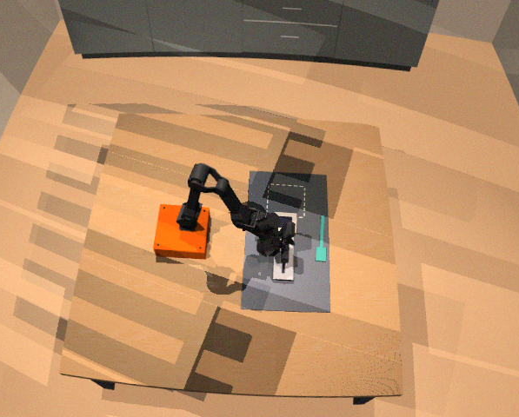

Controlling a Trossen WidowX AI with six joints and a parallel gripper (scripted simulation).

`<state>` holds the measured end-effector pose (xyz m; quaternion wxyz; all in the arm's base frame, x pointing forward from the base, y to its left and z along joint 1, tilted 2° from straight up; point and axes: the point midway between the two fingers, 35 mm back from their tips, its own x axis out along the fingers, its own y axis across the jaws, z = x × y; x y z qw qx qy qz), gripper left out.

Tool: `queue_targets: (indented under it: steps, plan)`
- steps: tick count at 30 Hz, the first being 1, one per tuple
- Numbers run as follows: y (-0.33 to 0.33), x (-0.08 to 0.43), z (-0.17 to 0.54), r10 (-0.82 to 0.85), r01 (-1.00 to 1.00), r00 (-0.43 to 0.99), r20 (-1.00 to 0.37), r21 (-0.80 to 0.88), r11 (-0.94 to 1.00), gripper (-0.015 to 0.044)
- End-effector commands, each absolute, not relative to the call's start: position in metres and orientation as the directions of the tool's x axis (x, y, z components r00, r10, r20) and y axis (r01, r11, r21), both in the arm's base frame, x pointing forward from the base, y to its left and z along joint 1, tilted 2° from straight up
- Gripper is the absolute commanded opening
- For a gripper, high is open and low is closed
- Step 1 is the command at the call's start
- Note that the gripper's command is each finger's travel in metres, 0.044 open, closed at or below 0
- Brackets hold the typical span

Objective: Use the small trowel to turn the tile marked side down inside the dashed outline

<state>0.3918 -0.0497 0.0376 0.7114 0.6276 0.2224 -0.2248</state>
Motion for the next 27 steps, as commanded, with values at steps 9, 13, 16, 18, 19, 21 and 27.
queue_targets:
  steps: [9,13,16,18,19,21,27]
  plan:
    - [-0.035,0.393,0.037,-0.047,0.595,0.804,-0.593,0.796,0.111,0.0000]
    - [-0.028,0.393,0.037,-0.047,0.595,0.803,-0.594,0.796,0.110,0.0000]
    - [-0.023,0.393,0.037,-0.047,0.595,0.803,-0.594,0.796,0.110,0.0000]
    - [-0.020,0.393,0.037,-0.046,0.595,0.803,-0.594,0.796,0.110,0.0000]
    - [-0.018,0.393,0.037,-0.046,0.595,0.803,-0.594,0.796,0.110,0.0000]
    - [-0.015,0.393,0.037,-0.046,0.595,0.804,-0.593,0.797,0.109,0.0000]
    - [-0.005,0.392,0.037,-0.046,0.594,0.804,-0.593,0.797,0.109,0.0000]
